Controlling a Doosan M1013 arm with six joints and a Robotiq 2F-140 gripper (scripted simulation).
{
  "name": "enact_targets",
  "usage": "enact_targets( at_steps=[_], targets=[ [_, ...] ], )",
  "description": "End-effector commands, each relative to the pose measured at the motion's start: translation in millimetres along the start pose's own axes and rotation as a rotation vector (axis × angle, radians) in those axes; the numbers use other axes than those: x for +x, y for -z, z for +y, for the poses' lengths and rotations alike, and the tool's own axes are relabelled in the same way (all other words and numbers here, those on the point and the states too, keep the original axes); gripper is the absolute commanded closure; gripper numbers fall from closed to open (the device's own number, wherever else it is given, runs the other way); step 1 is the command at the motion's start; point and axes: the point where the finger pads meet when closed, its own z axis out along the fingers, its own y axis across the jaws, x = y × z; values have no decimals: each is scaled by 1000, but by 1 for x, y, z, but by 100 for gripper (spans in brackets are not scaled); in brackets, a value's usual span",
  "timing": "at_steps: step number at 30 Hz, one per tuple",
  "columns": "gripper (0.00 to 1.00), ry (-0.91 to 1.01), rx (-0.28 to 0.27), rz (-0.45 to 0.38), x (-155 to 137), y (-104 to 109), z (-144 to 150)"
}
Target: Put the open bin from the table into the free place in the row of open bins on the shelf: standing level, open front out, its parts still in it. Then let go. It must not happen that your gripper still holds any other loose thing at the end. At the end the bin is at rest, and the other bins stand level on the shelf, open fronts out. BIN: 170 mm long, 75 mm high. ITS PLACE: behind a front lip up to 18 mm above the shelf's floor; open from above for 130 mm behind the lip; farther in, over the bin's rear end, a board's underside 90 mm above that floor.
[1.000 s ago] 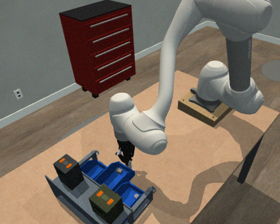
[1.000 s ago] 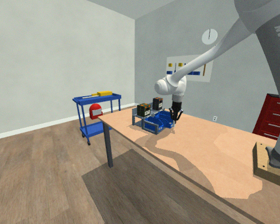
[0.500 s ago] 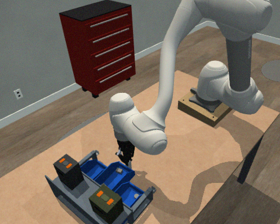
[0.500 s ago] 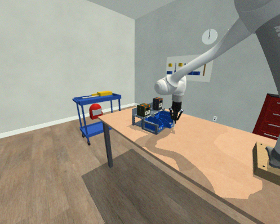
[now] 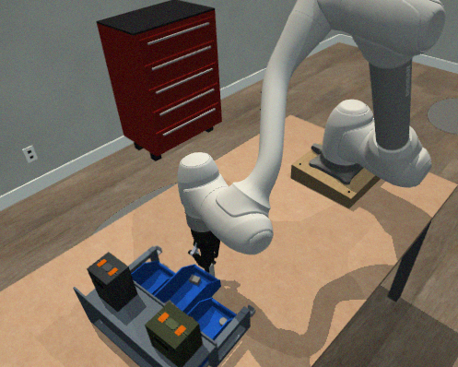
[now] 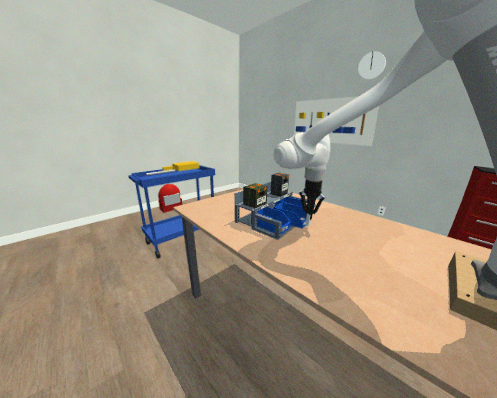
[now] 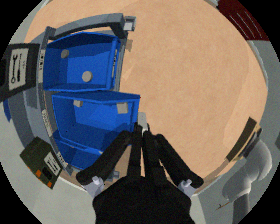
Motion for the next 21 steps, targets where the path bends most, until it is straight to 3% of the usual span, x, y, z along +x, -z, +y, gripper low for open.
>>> enact_targets(
  at_steps=[1,21],
  targets=[
    [100,0,0,0,0,0,-1],
    [100,0,0,0,0,0,-8]
  ],
)
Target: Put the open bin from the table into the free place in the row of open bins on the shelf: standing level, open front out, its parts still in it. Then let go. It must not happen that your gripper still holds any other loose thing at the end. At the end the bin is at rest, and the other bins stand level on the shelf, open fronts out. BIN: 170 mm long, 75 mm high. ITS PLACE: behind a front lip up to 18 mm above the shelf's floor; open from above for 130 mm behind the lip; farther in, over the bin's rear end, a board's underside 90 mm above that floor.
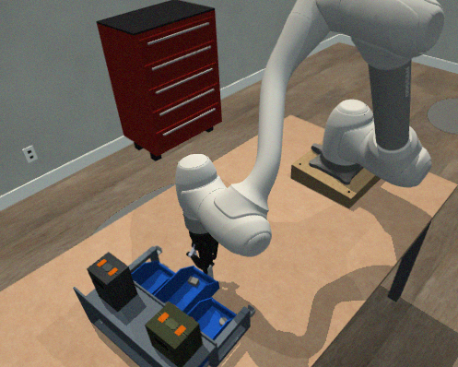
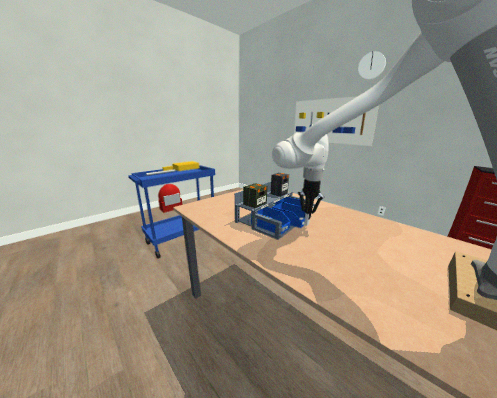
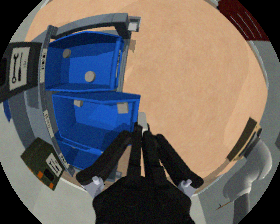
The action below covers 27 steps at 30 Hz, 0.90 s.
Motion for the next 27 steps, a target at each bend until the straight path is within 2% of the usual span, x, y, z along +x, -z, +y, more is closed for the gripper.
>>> enact_targets(
  at_steps=[1,27],
  targets=[
    [100,0,0,0,0,0,-2],
    [100,0,0,0,0,0,-17]
  ],
)
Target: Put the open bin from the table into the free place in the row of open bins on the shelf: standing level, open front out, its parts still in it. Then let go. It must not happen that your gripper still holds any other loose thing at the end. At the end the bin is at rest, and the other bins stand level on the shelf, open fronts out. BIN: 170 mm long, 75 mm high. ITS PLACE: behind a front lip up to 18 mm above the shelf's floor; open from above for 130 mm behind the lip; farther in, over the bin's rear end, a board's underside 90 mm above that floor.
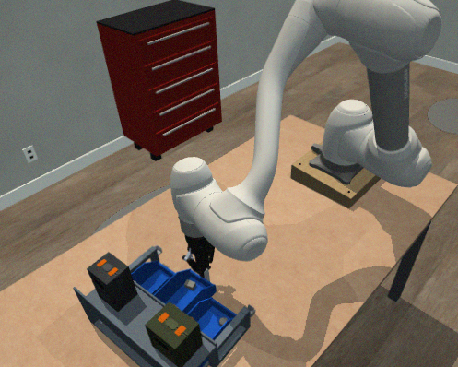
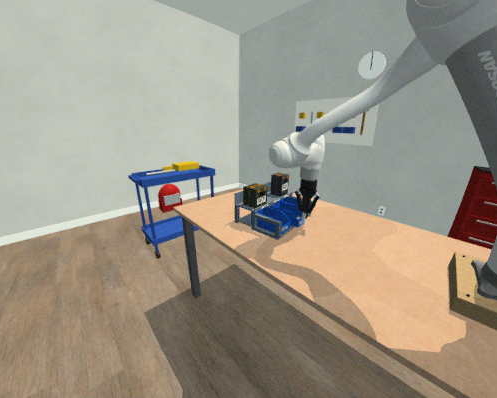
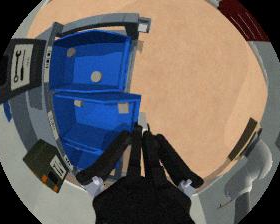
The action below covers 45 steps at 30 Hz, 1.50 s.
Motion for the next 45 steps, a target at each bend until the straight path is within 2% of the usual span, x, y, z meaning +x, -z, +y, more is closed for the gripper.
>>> enact_targets(
  at_steps=[1,45],
  targets=[
    [100,0,0,0,0,0,-1],
    [100,0,0,0,0,0,-27]
  ],
)
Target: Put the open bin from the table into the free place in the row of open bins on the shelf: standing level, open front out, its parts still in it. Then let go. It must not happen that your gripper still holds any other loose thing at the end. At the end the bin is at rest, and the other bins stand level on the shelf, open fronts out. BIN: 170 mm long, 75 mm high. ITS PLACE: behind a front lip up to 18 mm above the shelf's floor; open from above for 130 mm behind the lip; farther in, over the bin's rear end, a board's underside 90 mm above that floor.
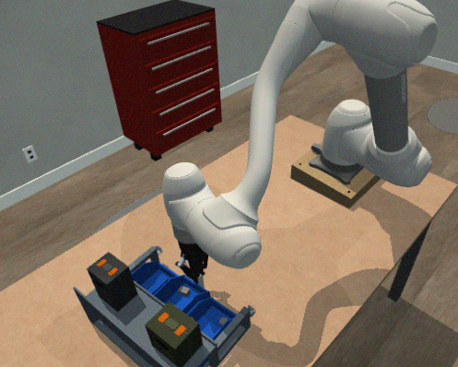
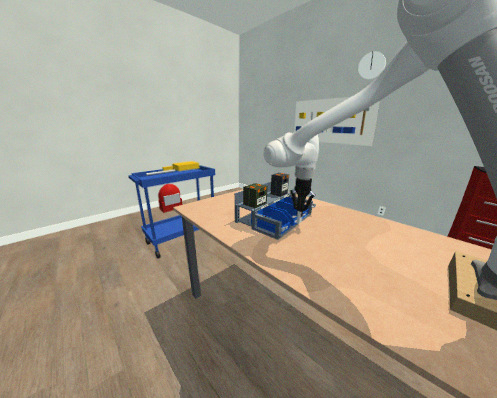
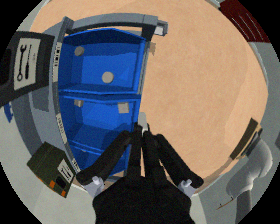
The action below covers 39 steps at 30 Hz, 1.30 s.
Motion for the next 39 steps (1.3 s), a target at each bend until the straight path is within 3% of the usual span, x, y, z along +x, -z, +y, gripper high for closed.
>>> enact_targets(
  at_steps=[1,39],
  targets=[
    [100,0,0,0,0,0,-1],
    [100,0,0,0,0,0,-9]
  ],
)
